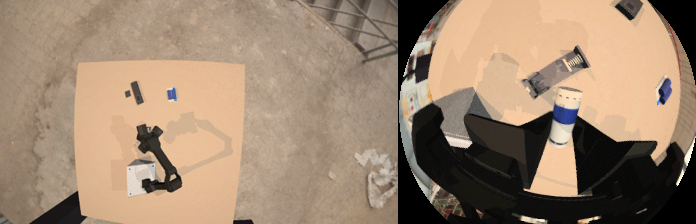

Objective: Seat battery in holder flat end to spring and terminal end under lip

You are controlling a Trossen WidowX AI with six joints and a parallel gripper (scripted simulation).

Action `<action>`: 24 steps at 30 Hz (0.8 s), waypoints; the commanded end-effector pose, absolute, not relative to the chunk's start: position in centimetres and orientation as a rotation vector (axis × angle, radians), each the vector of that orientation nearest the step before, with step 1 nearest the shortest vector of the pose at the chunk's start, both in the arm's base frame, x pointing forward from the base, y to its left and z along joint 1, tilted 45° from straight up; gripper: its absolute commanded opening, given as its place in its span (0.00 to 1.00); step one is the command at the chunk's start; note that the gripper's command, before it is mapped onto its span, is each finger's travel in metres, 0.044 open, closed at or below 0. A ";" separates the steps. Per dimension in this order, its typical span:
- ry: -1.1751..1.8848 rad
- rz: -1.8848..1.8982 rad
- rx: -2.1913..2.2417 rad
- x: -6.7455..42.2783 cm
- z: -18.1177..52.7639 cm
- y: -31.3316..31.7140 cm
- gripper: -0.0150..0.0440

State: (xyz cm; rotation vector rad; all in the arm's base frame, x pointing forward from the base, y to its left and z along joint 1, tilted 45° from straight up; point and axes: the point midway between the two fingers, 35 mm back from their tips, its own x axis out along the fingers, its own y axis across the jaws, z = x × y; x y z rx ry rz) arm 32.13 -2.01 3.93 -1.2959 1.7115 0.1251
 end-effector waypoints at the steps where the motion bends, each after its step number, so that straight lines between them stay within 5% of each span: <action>1: 1.688 0.011 -1.193 32.5 3.5 -1.2 0.39; 24: 1.482 -0.581 -0.621 33.1 1.4 2.3 0.39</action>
